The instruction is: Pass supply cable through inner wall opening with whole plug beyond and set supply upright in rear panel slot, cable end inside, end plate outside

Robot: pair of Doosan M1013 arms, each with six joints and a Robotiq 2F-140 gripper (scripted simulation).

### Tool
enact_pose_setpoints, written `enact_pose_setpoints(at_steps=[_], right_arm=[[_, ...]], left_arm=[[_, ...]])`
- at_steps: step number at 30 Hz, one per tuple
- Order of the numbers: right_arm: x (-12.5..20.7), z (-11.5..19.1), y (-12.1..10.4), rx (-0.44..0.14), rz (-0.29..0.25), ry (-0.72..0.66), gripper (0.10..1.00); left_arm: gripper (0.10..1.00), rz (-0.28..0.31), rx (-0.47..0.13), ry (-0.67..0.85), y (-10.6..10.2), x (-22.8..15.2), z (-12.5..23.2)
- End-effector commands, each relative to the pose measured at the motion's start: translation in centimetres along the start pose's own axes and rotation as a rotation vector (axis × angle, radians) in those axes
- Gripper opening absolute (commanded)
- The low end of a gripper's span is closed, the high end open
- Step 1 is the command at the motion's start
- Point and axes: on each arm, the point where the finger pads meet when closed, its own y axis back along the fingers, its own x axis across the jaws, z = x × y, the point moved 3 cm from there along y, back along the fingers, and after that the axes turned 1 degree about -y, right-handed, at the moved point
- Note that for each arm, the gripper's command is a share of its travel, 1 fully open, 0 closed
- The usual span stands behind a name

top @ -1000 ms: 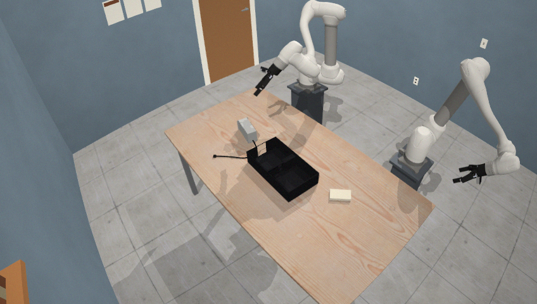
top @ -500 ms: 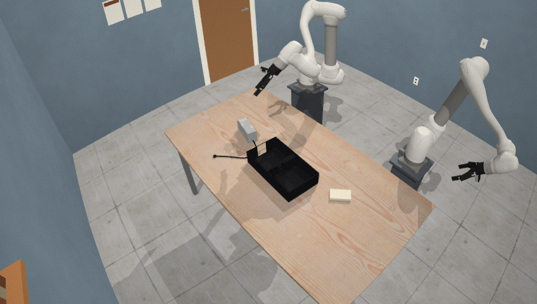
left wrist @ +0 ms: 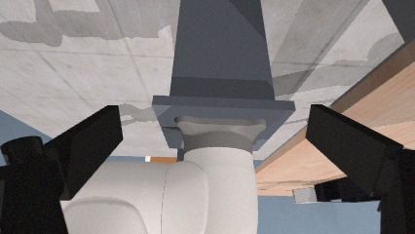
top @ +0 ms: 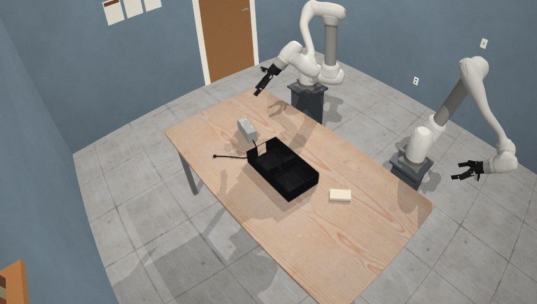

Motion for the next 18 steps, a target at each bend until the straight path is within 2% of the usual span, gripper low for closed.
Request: enact_pose_setpoints(at_steps=[1, 16, 18], right_arm=[[-0.03, -0.05, 0.05, 0.0, -0.001, -0.001, 1.0], [-0.03, -0.05, 0.05, 0.0, -0.001, -0.001, 1.0], [0.01, -0.09, -0.42, -0.011, 0.013, -0.025, 1.0]], left_arm=[[1.0, -0.003, 0.0, 0.002, 0.01, -0.08, 0.06], [1.0, -0.006, -0.001, 0.005, -0.04, -0.17, 0.12], [1.0, -0.006, -0.001, 0.005, -0.04, -0.17, 0.12]])
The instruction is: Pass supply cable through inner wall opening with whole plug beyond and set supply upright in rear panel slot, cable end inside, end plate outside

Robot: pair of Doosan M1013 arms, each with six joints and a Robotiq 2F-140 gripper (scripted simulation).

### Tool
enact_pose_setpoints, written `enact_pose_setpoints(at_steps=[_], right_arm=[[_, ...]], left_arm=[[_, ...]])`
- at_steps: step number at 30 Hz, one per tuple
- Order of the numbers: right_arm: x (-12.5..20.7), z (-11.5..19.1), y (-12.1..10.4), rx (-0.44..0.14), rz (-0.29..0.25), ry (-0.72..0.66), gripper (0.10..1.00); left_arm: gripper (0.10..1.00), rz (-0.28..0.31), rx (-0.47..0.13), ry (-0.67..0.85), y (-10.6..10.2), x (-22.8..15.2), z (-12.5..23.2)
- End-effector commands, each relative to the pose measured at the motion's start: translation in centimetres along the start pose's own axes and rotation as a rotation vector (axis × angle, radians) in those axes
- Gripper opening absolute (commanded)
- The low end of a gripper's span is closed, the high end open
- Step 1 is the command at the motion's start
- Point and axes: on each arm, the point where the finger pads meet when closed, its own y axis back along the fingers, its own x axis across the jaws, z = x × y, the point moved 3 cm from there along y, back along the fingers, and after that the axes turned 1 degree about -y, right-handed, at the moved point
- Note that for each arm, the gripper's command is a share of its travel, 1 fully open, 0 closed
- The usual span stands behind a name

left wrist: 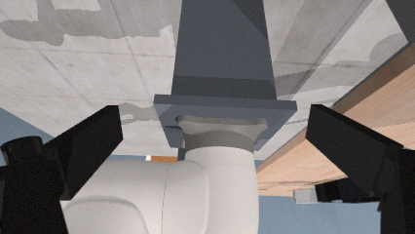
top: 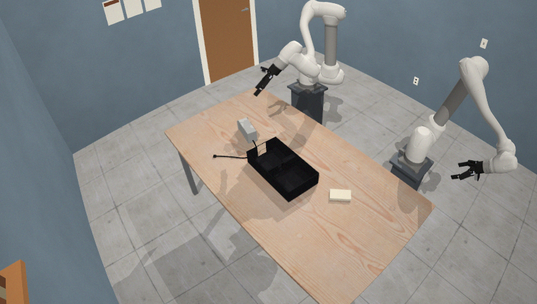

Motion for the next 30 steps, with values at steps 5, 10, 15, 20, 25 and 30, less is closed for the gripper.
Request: enact_pose_setpoints(at_steps=[5, 10, 15, 20, 25, 30], right_arm=[[0.3, -0.1, -5.6, -0.139, 0.179, -0.303, 1.0], [0.2, 0.2, -8.7, -0.224, 0.286, -0.478, 1.0], [-0.4, 0.8, -12.5, -0.342, 0.425, -0.7, 1.0], [-1.4, 1.1, -15.9, -0.465, 0.559, -0.908, 1.0], [-1.8, 1.2, -16.8, -0.501, 0.596, -0.964, 1.0], [-1.8, 1.2, -16.8, -0.501, 0.596, -0.964, 1.0]], left_arm=[[1.0, 0.0, 0.001, 0.0, 0.0, 0.0, 0.0], [1.0, 0.0, 0.001, 0.0, 0.0, 0.0, 0.0], [1.0, 0.0, 0.001, 0.0, 0.0, 0.0, 0.0], [1.0, 0.0, 0.001, 0.0, 0.0, 0.0, 0.0], [1.0, 0.0, 0.001, 0.0, 0.0, 0.0, 0.0], [1.0, 0.0, 0.001, 0.0, 0.0, 0.0, 0.0]])
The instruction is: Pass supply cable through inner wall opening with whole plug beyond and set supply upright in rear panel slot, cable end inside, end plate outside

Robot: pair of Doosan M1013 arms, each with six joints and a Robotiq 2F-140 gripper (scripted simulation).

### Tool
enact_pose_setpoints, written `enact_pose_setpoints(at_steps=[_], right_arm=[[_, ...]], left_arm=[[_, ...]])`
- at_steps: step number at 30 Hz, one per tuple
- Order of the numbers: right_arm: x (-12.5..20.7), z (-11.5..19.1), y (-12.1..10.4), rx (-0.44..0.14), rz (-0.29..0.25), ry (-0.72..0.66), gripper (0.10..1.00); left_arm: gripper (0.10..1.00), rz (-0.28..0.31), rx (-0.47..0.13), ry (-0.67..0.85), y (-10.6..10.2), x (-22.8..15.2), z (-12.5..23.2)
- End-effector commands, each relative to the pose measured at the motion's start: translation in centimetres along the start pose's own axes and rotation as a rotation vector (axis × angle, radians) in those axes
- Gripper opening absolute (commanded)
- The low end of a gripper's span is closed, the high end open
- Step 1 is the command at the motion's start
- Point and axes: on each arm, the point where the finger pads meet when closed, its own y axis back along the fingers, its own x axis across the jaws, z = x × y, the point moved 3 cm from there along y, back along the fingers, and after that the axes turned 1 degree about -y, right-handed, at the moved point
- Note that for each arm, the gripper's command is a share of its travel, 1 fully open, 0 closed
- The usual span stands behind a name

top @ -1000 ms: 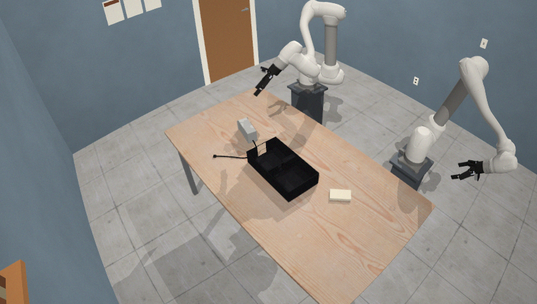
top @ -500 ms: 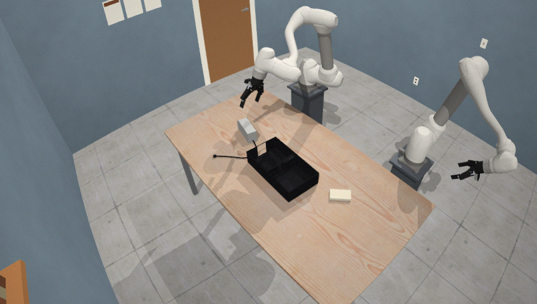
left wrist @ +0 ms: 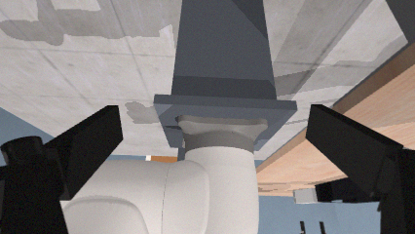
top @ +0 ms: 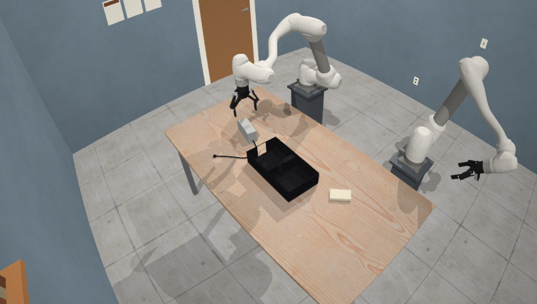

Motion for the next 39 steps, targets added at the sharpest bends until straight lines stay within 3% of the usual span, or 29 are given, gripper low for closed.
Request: enact_pose_setpoints(at_steps=[1, 21, 39], right_arm=[[0.0, 0.0, 0.1, -0.001, -0.001, 0.0, 1.0], [0.0, 0.0, -0.4, -0.001, -0.001, -0.001, 1.0], [0.0, 0.0, -4.0, -0.001, -0.001, -0.001, 1.0]], left_arm=[[1.0, 0.0, 0.001, 0.0, 0.0, 0.0, 0.0], [1.0, 0.0, 0.001, 0.0, 0.0, 0.0, 0.0], [1.0, 0.0, 0.001, 0.0, 0.0, 0.0, 0.0]])
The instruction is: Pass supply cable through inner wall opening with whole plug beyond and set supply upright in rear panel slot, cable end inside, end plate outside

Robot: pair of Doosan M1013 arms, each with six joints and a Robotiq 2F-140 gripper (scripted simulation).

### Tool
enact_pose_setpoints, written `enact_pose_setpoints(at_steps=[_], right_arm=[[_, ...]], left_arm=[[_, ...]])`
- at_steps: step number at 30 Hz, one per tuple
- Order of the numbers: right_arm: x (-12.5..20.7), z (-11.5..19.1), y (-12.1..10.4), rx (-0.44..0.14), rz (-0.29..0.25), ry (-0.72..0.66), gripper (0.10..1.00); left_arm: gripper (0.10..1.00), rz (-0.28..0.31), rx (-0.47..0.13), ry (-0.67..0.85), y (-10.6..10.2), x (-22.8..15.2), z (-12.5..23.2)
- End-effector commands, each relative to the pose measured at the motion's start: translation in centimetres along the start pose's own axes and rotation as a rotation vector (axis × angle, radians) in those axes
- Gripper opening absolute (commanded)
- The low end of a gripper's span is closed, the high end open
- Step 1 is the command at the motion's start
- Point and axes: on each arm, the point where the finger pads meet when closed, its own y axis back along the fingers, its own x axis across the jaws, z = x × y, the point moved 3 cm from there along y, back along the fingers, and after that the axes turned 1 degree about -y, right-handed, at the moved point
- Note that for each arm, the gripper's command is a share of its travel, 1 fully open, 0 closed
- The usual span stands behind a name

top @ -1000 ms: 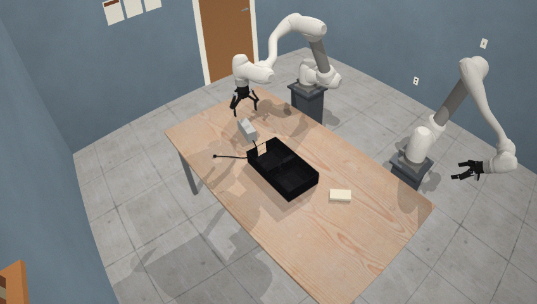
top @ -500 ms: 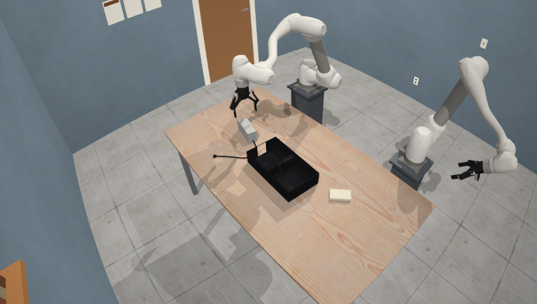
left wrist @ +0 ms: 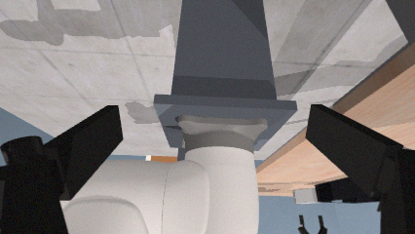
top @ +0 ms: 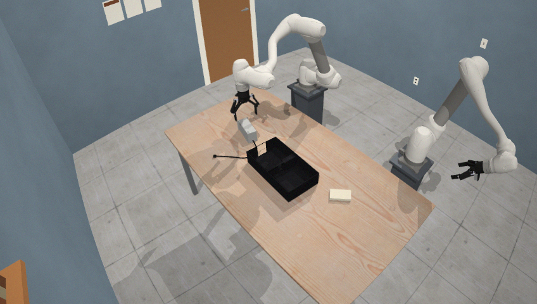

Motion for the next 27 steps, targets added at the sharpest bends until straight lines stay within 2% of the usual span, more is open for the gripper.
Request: enact_pose_setpoints(at_steps=[1, 24, 27], right_arm=[[0.0, 0.0, -0.8, -0.001, -0.001, 0.0, 1.0], [0.0, 0.0, -8.2, -0.001, -0.001, 0.0, 1.0], [0.0, 0.0, -8.5, -0.001, -0.001, 0.0, 1.0]], left_arm=[[1.0, 0.0, 0.001, 0.0, 0.0, 0.0, 0.0], [1.0, 0.0, 0.001, 0.0, 0.0, 0.0, 0.0], [1.0, 0.0, 0.001, 0.0, 0.0, 0.0, 0.0]])
